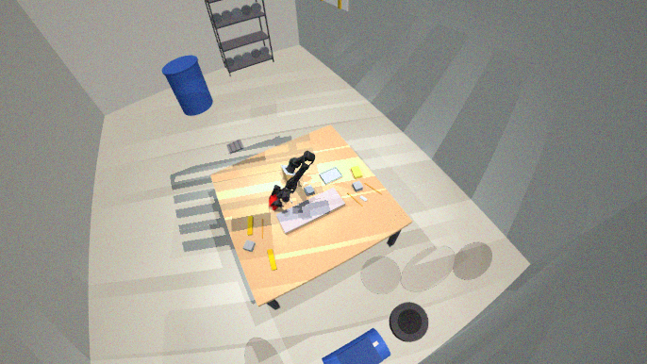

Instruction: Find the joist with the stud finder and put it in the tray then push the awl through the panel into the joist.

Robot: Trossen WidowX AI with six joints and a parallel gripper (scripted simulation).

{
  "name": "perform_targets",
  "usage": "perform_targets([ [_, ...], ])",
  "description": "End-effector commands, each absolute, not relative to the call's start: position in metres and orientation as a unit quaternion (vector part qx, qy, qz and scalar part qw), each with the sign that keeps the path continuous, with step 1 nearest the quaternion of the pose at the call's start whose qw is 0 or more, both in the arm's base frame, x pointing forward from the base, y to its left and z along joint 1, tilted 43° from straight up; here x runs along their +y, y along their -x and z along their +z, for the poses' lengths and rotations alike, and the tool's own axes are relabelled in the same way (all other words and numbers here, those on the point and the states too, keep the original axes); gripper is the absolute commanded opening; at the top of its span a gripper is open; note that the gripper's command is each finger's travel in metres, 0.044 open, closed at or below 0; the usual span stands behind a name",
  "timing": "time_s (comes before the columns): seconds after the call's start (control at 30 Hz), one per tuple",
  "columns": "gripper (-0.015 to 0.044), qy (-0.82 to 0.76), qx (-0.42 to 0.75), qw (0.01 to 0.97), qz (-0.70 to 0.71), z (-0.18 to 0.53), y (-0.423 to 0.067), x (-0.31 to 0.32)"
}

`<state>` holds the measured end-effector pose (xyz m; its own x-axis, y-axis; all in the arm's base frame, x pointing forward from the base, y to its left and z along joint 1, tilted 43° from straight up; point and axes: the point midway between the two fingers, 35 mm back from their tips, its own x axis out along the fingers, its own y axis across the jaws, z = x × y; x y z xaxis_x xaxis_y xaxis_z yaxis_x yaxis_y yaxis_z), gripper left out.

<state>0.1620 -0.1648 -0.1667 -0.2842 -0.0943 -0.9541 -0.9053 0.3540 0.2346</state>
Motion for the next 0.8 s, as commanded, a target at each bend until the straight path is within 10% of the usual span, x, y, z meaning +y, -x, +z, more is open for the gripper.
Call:
perform_targets([
  [0.0,0.0,0.373,0.684,0.461,0.425,-0.1665,-0.1595,-0.1653],
  [0.77,0.0,0.406,0.72,0.403,0.392,-0.1678,-0.1607,-0.1603],
])
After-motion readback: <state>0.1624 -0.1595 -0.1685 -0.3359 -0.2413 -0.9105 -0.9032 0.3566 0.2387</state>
